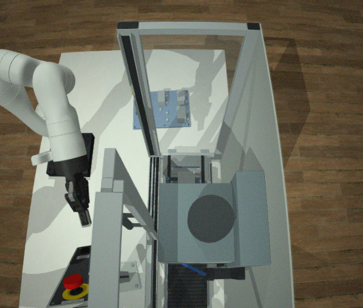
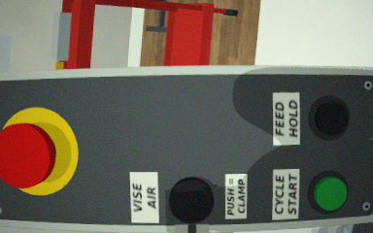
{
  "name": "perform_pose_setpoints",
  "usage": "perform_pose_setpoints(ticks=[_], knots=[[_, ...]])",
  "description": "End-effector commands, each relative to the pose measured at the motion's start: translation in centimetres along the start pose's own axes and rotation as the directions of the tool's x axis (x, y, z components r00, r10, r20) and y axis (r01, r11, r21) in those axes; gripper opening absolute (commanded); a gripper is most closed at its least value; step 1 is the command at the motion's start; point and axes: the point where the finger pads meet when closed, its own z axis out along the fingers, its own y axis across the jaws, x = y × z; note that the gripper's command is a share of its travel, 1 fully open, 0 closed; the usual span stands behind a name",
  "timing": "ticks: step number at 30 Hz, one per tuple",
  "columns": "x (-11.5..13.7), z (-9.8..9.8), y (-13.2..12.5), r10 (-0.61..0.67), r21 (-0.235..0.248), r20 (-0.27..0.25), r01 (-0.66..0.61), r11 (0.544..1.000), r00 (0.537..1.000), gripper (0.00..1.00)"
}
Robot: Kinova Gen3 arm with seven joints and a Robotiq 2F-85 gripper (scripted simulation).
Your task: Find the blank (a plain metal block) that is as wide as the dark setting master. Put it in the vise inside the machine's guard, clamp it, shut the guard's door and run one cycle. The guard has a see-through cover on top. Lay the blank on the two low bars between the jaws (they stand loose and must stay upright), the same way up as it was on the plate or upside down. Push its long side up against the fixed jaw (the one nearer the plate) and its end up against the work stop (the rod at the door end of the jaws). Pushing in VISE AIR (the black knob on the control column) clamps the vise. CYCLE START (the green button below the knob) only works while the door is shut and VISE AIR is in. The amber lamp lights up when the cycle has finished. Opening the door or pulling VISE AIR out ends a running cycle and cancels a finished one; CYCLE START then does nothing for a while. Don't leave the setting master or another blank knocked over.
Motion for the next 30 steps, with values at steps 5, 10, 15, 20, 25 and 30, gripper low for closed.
perform_pose_setpoints(ticks=[5, 10, 15, 20, 25, 30], knots=[[0.2, -0.2, 0.9, 0.001, -0.045, 0.001, -0.001, 0.999, 1.000, 0.10], [1.1, -1.0, 4.7, 0.001, -0.227, 0.001, -0.001, 0.974, 1.000, 0.10], [1.1, -1.0, 4.7, 0.001, -0.227, 0.001, -0.001, 0.974, 1.000, 0.10], [1.1, -1.0, 4.7, 0.001, -0.227, 0.001, -0.001, 0.974, 1.000, 0.10], [2.1, -1.7, 8.5, 0.001, -0.401, 0.001, 0.000, 0.916, 1.000, 0.10], [2.3, -1.9, 9.5, 0.001, -0.443, 0.001, 0.000, 0.897, 1.000, 0.10]])
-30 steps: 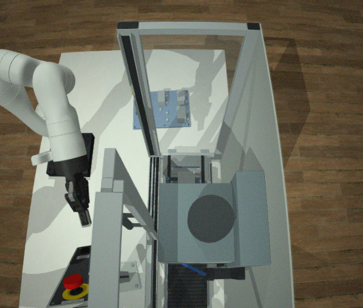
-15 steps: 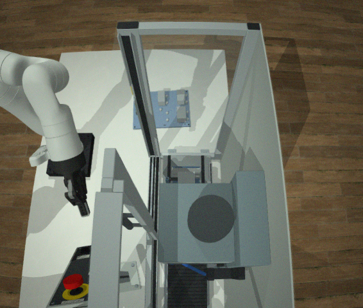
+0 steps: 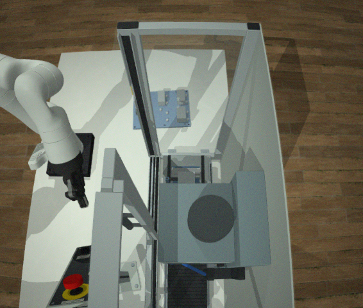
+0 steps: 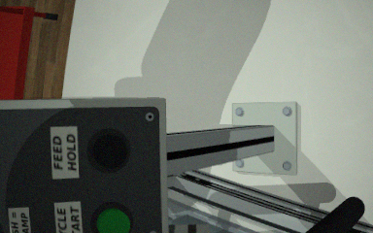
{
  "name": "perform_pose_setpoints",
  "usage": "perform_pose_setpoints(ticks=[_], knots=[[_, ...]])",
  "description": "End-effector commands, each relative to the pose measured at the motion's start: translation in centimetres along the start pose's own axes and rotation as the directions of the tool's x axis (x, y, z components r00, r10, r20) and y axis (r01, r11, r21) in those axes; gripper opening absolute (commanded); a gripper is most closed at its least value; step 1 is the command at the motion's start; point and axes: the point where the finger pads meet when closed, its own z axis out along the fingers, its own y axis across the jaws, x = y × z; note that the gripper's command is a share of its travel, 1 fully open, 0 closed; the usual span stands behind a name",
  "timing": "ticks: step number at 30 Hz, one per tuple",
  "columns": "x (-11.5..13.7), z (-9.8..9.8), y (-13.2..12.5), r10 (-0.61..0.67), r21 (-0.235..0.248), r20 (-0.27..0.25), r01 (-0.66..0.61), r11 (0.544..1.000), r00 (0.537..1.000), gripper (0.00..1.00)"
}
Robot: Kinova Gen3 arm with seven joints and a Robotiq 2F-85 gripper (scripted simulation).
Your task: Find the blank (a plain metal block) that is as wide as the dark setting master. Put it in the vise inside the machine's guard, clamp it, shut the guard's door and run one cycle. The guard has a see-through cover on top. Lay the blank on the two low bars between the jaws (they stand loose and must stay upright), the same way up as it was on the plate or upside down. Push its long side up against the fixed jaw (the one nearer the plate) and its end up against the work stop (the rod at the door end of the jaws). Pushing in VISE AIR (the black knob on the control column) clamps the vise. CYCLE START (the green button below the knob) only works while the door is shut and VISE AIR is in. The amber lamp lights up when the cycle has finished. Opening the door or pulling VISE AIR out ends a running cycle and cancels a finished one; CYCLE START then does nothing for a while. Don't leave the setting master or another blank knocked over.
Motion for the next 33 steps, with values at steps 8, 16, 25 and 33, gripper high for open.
perform_pose_setpoints(ticks=[8, 16, 25, 33], knots=[[0.3, 0.2, 0.5, -0.001, -0.033, -0.004, 0.001, 0.999, 1.000, 0.10], [1.1, 1.0, 3.8, -0.001, -0.260, -0.004, 0.000, 0.966, 1.000, 0.10], [1.1, 1.0, 3.8, -0.001, -0.260, -0.004, 0.000, 0.966, 1.000, 0.10], [1.1, 1.0, 3.8, -0.001, -0.473, -0.004, -0.001, 0.881, 1.000, 0.10]])
